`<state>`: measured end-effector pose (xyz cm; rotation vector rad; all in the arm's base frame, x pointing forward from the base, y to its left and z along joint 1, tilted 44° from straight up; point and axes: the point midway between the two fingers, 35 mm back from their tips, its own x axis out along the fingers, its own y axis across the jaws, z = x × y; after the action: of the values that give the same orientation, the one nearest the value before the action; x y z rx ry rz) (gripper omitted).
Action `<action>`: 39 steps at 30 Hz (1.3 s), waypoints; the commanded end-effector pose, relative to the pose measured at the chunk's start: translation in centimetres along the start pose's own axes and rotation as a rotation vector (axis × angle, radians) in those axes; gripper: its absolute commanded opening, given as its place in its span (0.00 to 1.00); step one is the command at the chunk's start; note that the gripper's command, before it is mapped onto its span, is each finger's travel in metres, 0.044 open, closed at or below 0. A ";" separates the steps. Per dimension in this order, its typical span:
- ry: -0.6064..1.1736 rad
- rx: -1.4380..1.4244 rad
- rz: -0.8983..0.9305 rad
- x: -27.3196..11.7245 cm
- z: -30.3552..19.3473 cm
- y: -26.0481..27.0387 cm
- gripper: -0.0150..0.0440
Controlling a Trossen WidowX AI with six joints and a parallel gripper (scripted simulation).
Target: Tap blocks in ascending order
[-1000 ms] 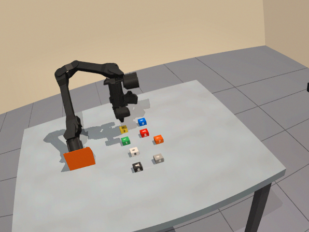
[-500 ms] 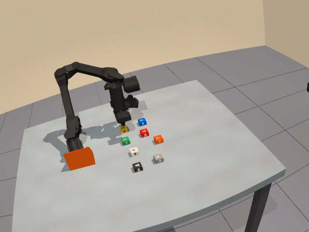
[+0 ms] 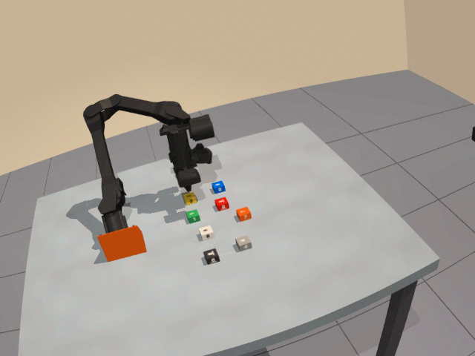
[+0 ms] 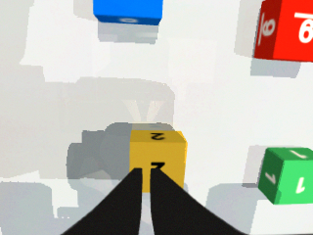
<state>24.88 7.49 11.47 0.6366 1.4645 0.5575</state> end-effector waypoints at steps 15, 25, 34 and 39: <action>-0.002 -0.003 0.000 -9.2 0.0 0.0 0.29; -0.008 -0.001 -0.023 -10.8 6.4 -11.1 0.29; -0.007 -0.005 -0.019 -10.2 8.1 -24.9 0.29; -0.007 -0.008 -0.014 -9.6 7.7 -28.3 0.29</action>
<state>31.36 -18.66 0.46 0.6368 1.4599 0.5382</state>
